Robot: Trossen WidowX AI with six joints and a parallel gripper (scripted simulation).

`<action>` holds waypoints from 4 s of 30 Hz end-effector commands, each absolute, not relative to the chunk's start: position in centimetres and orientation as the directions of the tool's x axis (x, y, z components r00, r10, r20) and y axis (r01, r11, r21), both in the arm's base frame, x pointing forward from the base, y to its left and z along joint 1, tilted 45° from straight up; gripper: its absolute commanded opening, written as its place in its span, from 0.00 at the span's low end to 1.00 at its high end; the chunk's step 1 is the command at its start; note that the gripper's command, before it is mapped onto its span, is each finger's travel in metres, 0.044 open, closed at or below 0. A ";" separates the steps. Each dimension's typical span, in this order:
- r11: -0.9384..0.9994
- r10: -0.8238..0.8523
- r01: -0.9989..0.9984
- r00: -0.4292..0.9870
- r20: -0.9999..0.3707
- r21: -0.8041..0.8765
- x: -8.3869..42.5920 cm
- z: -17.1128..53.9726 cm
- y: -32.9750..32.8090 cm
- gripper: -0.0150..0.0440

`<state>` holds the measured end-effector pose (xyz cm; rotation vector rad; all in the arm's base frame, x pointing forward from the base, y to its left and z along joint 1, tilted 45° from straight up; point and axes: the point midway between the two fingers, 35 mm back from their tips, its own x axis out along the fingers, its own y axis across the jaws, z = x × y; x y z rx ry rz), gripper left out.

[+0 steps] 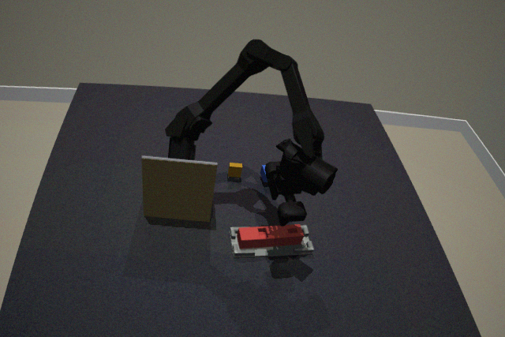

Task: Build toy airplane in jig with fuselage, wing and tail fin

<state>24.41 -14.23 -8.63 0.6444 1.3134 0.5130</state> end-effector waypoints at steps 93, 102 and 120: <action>0.722 0.684 -0.035 0.188 -0.705 0.691 36.4 3.3 9.6 0.25; 0.726 0.680 -0.036 0.186 -0.709 0.687 36.2 5.1 7.6 0.25; 0.725 0.680 -0.029 0.187 -0.709 0.688 35.1 9.0 3.6 0.25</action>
